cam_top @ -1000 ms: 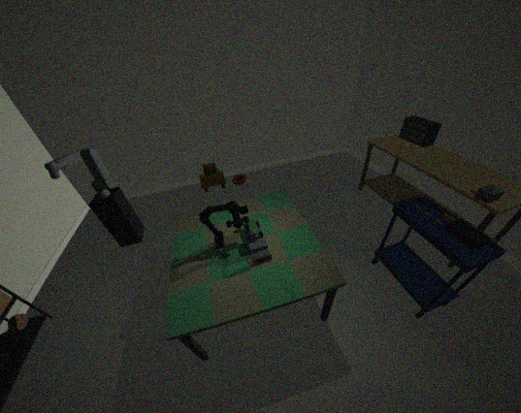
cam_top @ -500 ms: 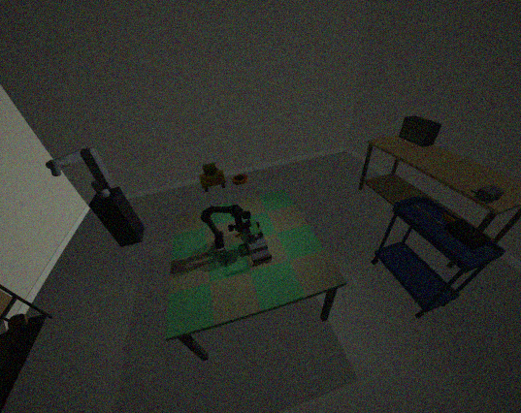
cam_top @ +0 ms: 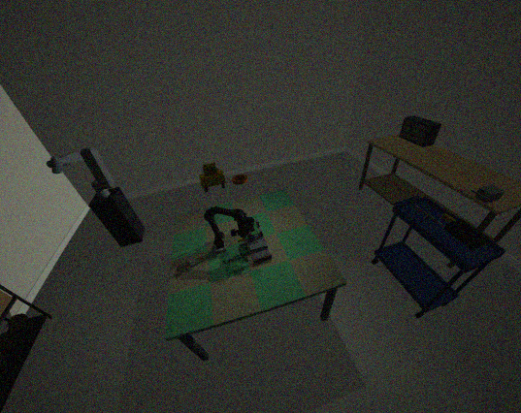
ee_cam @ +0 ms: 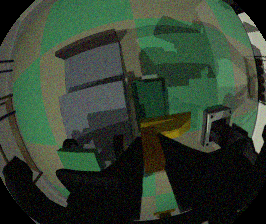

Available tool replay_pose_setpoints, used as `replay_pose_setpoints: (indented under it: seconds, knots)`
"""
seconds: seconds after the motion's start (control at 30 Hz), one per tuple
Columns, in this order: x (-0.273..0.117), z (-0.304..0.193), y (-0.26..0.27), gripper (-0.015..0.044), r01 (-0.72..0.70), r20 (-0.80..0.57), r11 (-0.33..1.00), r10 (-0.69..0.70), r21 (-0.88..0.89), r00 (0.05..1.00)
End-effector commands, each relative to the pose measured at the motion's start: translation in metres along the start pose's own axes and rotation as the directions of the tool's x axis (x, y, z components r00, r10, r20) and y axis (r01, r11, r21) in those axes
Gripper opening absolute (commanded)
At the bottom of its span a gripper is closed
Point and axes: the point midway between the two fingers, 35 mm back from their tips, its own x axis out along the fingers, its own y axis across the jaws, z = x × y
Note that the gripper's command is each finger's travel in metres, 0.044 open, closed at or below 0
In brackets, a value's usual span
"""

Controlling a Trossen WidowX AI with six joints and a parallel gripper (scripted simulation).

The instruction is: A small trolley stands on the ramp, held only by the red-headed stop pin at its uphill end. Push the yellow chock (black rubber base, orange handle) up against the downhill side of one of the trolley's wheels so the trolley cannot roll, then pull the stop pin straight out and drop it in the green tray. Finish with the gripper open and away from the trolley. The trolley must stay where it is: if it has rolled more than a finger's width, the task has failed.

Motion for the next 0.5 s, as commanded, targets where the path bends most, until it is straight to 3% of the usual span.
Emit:
replay_pose_setpoints:
  seconds: [0.0,0.33,0.47]
  knots:
    - [0.001,0.017,0.006,0.0000,-0.005,-0.002,1.000,0.005,-0.004,1.000]
    - [0.003,0.051,0.016,0.0000,-0.006,0.001,1.000,0.006,0.002,1.000]
    - [0.003,0.052,0.017,0.0000,-0.002,-0.006,0.994,0.002,0.113,1.000]
